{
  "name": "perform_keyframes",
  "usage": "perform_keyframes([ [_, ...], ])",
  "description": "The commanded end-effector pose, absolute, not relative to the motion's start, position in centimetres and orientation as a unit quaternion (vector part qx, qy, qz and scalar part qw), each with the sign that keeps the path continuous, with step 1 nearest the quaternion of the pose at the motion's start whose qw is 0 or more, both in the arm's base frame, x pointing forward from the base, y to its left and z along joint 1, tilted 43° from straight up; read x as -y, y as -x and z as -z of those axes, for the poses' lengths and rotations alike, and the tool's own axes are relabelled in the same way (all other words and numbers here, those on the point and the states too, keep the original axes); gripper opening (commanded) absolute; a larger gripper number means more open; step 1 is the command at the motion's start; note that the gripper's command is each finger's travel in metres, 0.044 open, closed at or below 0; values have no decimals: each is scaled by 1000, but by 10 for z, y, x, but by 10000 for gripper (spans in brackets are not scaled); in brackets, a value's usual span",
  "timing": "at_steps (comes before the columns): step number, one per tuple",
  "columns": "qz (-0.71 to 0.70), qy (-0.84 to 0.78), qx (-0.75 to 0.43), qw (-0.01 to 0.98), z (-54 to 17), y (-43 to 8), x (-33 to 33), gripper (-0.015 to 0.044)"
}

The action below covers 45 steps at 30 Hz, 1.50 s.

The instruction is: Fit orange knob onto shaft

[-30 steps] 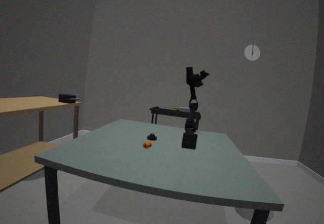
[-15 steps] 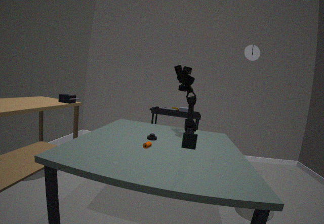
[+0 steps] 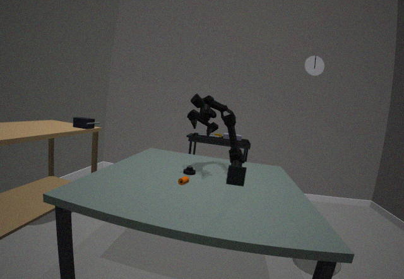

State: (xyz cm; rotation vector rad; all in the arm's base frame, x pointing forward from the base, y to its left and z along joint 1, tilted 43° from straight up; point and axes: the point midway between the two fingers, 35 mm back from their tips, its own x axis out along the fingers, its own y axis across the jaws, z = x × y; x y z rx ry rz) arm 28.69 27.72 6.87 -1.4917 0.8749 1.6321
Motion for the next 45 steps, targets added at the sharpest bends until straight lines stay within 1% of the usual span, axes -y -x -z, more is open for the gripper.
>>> perform_keyframes([
  [1,-526,568,-494,396,-17,-312,-230,440],
  [4,-435,555,-581,407,14,-324,-196,440],
  [8,-307,539,-666,414,49,-335,-151,440],
  [12,-177,530,-720,411,73,-337,-100,440],
  [14,-137,528,-732,409,77,-336,-83,440],
  [23,-134,528,-732,409,81,-333,-86,440],
  [28,-134,528,-732,409,99,-330,-70,440],
  [45,-133,528,-732,409,113,-329,-57,440],
])
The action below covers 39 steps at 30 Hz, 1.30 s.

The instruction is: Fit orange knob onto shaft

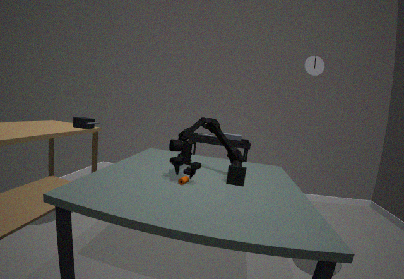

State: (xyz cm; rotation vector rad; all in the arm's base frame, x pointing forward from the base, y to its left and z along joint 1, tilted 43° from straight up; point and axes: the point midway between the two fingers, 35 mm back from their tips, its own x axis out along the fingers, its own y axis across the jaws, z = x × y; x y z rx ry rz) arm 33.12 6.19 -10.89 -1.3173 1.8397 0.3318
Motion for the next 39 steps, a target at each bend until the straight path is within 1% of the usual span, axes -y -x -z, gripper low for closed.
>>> perform_keyframes([
  [1,-133,528,-732,409,115,-329,-56,440],
  [18,-133,528,-732,408,133,-325,-39,440],
  [25,-133,528,-732,408,133,-325,-39,256],
  [26,-133,528,-732,408,133,-325,-39,240],
  [36,-133,528,-732,408,133,-325,-39,240],
  [39,-133,528,-732,408,133,-325,-39,220],
])
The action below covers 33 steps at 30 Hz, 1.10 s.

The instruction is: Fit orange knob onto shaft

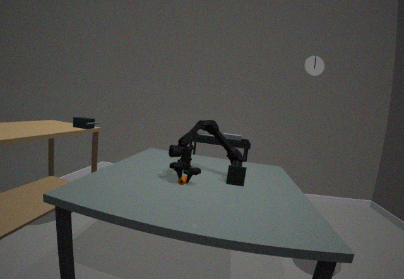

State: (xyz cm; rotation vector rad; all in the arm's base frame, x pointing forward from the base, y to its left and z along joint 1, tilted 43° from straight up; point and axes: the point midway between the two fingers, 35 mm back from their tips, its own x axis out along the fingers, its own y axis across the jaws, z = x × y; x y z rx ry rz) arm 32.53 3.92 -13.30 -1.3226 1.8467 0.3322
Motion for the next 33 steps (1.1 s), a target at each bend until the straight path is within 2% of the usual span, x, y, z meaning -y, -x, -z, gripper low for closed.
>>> perform_keyframes([
  [1,-133,528,-732,408,133,-325,-39,213],
  [6,-133,528,-732,408,133,-325,-39,180],
  [22,-131,527,-733,410,122,-327,-49,179],
  [33,-3,449,-744,495,122,-327,-49,179],
])
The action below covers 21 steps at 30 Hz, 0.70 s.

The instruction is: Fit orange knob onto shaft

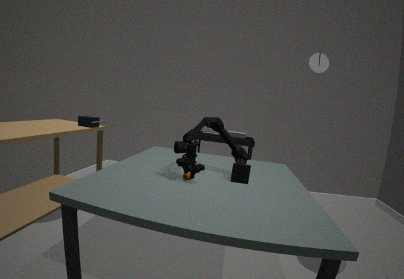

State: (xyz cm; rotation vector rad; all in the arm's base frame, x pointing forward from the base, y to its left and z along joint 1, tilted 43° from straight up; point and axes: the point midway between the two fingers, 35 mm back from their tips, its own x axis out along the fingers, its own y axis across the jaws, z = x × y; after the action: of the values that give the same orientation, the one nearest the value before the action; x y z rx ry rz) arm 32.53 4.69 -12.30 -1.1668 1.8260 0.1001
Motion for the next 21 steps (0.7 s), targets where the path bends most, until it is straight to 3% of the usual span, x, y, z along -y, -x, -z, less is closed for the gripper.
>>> perform_keyframes([
  [1,7,442,-744,501,122,-327,-49,179],
  [10,23,431,-744,510,122,-327,-49,179],
  [21,157,332,-728,579,122,-327,-49,179],
])
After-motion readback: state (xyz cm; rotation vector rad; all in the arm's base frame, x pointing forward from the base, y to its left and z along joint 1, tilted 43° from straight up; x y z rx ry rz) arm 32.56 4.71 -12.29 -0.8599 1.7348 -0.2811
